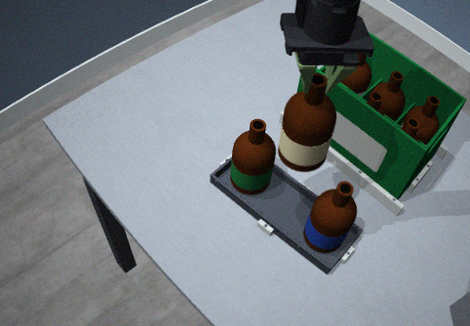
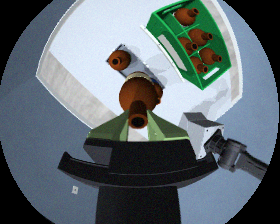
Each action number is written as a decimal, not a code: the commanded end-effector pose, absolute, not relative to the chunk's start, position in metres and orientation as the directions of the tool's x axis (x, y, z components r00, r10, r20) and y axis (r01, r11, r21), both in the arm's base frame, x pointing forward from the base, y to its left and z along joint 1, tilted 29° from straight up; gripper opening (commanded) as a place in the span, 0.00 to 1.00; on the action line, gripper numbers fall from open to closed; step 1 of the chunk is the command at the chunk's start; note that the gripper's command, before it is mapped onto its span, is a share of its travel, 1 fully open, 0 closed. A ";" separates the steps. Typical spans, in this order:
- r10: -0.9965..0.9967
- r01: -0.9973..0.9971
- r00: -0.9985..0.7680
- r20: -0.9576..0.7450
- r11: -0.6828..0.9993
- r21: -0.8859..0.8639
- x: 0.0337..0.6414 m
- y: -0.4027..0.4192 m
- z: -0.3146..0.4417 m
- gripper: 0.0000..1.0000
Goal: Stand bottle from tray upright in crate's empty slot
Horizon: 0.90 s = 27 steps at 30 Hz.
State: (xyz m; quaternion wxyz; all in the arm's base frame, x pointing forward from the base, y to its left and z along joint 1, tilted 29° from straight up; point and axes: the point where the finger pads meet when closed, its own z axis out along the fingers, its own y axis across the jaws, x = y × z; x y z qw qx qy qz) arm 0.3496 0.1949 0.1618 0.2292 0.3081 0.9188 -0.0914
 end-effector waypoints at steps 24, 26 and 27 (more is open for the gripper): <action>0.545 0.597 -0.677 -0.495 0.800 0.065 0.354 0.215 0.205 0.00; 0.545 0.597 -0.677 -0.495 0.800 0.065 0.353 0.215 0.206 0.00; 0.545 0.597 -0.677 -0.495 0.800 0.065 0.353 0.215 0.207 0.00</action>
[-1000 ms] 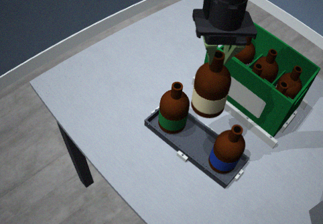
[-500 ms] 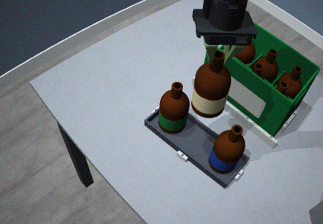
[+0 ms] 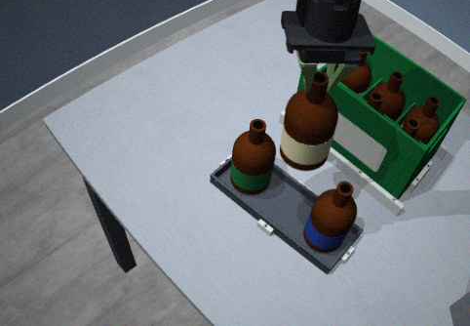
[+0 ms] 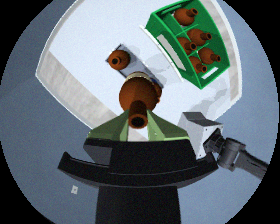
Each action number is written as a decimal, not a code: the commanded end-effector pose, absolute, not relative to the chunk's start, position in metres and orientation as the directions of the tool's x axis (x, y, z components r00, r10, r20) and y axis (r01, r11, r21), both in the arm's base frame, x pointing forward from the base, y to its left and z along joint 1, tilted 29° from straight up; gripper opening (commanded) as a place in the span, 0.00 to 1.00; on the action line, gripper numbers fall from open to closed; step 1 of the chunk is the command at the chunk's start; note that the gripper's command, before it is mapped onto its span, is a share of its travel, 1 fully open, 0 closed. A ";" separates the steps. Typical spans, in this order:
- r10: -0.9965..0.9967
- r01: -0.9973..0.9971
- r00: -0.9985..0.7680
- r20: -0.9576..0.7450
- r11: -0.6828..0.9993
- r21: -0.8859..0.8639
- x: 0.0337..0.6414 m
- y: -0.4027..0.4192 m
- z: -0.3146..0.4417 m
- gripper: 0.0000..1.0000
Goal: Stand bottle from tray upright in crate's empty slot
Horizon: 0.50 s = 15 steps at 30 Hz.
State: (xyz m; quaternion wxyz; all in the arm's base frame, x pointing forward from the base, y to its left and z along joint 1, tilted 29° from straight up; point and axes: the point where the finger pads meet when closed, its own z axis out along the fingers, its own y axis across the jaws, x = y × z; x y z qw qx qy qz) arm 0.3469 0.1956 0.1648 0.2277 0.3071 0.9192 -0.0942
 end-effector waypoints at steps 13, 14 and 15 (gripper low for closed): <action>0.546 0.597 -0.677 -0.494 0.800 0.066 0.347 0.218 0.218 0.00; 0.546 0.597 -0.677 -0.494 0.800 0.066 0.347 0.219 0.219 0.00; 0.546 0.597 -0.677 -0.493 0.800 0.066 0.347 0.219 0.219 0.00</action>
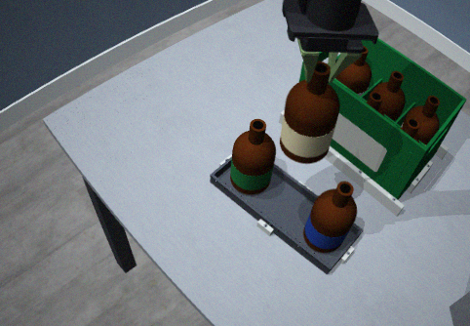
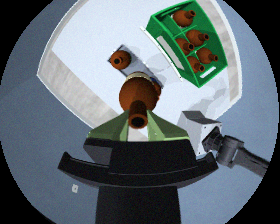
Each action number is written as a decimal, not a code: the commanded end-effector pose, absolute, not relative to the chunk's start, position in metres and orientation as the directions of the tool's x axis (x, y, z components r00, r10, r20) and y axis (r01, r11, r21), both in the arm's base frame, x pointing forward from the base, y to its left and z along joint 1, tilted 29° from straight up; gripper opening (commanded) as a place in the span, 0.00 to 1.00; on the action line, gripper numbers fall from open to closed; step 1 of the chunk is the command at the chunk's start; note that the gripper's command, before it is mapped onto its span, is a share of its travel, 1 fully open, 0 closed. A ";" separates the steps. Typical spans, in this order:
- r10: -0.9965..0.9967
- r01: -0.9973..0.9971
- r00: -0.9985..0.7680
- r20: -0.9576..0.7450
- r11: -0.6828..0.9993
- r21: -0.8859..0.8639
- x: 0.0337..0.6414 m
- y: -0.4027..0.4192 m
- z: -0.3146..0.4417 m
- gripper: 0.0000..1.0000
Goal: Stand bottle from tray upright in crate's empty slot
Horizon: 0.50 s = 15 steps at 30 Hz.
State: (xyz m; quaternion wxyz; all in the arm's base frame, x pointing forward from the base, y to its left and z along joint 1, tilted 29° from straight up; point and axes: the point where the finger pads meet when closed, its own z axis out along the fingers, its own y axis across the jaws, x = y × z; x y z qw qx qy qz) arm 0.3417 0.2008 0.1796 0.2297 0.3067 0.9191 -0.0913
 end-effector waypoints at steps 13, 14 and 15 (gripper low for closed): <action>0.547 0.597 -0.676 -0.494 0.800 0.069 0.346 0.220 0.220 0.00; 0.547 0.596 -0.676 -0.494 0.800 0.069 0.346 0.220 0.220 0.00; 0.546 0.596 -0.677 -0.494 0.800 0.069 0.346 0.220 0.220 0.00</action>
